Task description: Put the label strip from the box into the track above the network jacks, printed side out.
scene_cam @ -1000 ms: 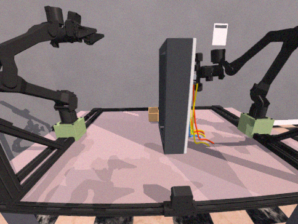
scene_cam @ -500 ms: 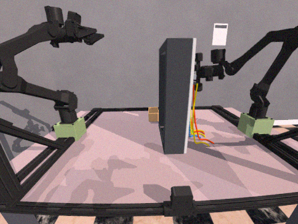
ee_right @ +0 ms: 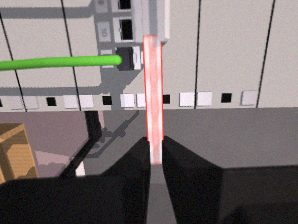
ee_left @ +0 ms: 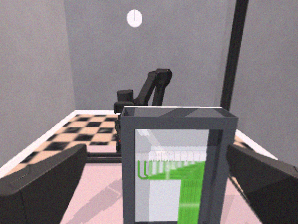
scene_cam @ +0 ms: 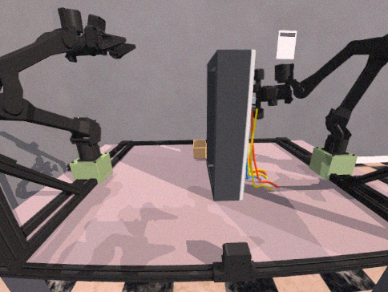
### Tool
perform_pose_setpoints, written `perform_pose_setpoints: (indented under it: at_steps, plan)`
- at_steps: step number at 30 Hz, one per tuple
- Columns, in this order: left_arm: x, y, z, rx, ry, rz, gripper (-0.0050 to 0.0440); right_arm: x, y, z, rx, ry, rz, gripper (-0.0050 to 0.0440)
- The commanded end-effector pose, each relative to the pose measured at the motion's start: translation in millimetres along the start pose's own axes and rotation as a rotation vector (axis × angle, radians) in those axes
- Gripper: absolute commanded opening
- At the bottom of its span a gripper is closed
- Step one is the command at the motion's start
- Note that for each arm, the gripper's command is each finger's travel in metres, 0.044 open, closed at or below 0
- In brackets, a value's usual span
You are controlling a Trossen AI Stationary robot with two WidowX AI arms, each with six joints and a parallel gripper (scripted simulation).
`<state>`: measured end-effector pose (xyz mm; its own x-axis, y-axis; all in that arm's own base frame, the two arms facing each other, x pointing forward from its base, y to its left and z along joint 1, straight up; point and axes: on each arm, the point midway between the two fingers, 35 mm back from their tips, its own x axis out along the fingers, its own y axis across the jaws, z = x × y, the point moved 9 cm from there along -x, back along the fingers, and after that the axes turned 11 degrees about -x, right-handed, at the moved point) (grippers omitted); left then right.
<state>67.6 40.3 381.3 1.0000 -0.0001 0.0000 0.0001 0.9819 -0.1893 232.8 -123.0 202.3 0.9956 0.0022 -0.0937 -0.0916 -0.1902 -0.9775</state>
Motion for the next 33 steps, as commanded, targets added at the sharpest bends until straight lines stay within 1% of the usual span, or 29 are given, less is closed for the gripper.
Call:
perform_pose_setpoints:
  at_steps: [1,33]
  plan:
    - [-0.3,-1.2,1.9,0.004,-0.001,0.000,0.0440,-1.1,-7.1,0.9,-0.012,0.003,-0.022,-0.0050]
    - [-0.3,-1.2,1.9,0.004,-0.001,0.000,0.0440,-1.8,-7.4,7.3,-0.012,0.003,-0.022,-0.0050]
